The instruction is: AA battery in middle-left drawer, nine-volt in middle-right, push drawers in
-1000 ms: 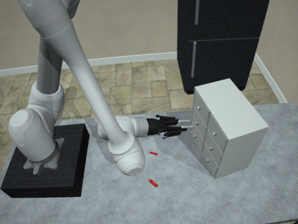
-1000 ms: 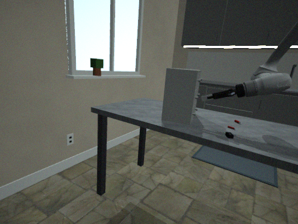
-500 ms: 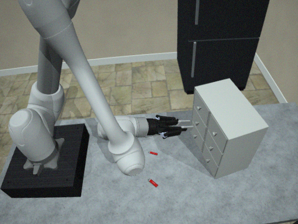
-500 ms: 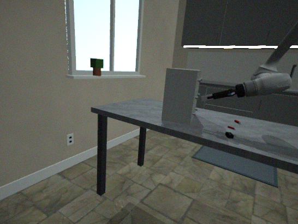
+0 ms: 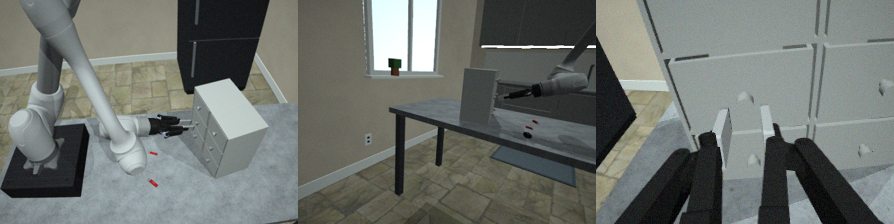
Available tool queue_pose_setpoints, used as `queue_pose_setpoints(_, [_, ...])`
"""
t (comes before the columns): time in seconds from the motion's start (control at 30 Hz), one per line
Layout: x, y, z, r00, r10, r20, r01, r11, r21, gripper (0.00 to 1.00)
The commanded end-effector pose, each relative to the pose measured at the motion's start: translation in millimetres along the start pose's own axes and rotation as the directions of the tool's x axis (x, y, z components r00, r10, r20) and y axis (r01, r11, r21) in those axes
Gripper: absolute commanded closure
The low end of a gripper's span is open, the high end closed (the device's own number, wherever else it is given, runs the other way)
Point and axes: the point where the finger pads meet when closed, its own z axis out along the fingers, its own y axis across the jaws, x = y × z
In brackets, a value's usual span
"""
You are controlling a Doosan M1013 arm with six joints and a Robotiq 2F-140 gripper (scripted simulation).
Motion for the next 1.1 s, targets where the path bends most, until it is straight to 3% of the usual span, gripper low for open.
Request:
queue_pose_setpoints(0.0, [2, 0, 4, 1.0, 0.0, 0.0, 0.0, 1.0, 0.0, 0.8])
queue_pose_setpoints(0.53, [9, 0, 24, 1.0, 0.0, 0.0, 0.0, 1.0, 0.0, 0.8])
queue_pose_setpoints(1.07, [9, 0, 25, 1.0, 0.0, 0.0, 0.0, 1.0, 0.0, 0.8])
